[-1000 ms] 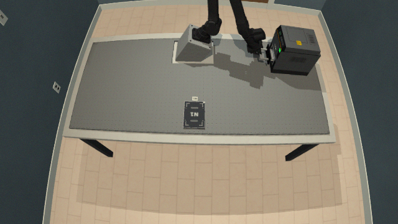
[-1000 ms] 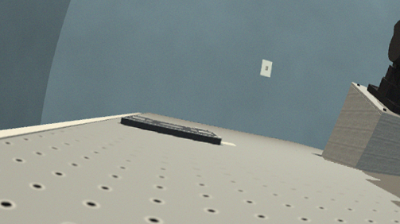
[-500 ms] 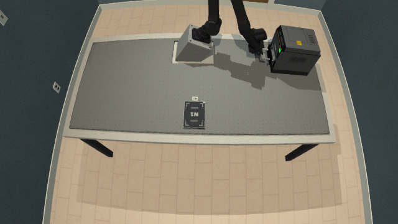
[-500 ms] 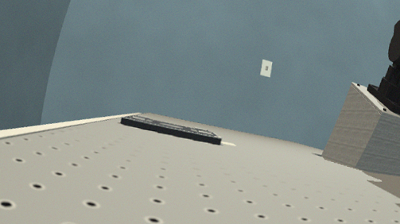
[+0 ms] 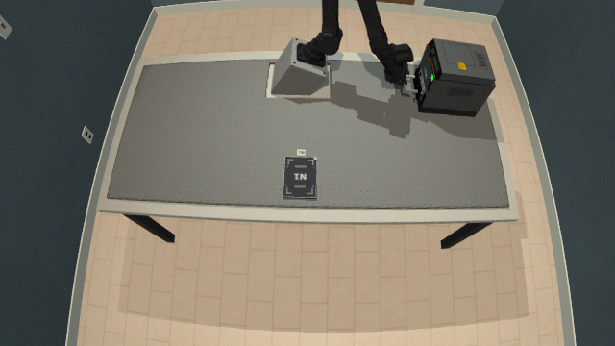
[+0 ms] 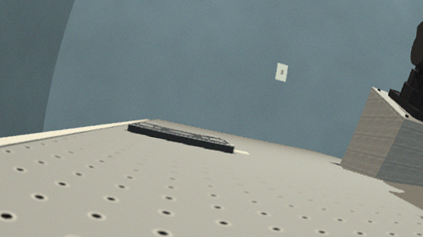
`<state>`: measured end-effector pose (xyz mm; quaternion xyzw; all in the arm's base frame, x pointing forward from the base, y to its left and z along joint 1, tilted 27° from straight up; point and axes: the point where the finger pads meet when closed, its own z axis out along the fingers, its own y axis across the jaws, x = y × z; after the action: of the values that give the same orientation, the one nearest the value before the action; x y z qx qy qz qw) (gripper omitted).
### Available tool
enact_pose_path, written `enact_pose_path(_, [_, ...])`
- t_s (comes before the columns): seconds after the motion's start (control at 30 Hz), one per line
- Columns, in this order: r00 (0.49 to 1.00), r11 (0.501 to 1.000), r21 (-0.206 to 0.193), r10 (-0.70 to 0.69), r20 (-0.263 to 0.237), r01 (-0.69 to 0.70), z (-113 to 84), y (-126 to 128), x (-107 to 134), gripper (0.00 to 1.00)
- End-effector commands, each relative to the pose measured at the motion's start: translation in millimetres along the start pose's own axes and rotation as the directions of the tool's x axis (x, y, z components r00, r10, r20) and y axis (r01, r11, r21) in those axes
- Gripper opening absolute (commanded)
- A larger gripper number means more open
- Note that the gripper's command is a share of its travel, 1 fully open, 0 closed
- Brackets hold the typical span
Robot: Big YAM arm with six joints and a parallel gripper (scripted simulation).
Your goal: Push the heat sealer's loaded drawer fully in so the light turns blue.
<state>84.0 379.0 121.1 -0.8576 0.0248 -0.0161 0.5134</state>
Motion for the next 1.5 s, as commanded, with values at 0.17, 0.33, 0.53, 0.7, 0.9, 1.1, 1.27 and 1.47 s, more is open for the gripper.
enact_pose_path(0.17, [1.000, 1.000, 0.020, 0.002, -0.002, -0.002, 7.1, -19.4, 1.5, 0.00])
enact_pose_path(0.33, [1.000, 1.000, 0.021, 0.001, -0.002, -0.001, 7.7, -20.6, 1.4, 0.00])
enact_pose_path(0.53, [1.000, 1.000, 0.020, 0.002, -0.002, -0.002, 8.6, -21.6, 1.5, 0.00])
enact_pose_path(0.7, [1.000, 1.000, 0.019, 0.002, -0.003, -0.002, 9.3, -22.4, 1.9, 0.00])
enact_pose_path(0.9, [1.000, 1.000, 0.021, 0.002, -0.002, -0.002, 10.0, -24.0, 1.5, 0.00])
enact_pose_path(1.1, [1.000, 1.000, 0.020, 0.002, -0.002, -0.002, 11.0, -25.0, 1.5, 0.00])
enact_pose_path(1.27, [1.000, 1.000, 0.019, 0.002, -0.003, -0.002, 11.6, -25.7, 1.8, 0.00])
enact_pose_path(1.47, [1.000, 1.000, 0.022, 0.001, -0.003, -0.001, 12.3, -27.4, 1.5, 0.00])
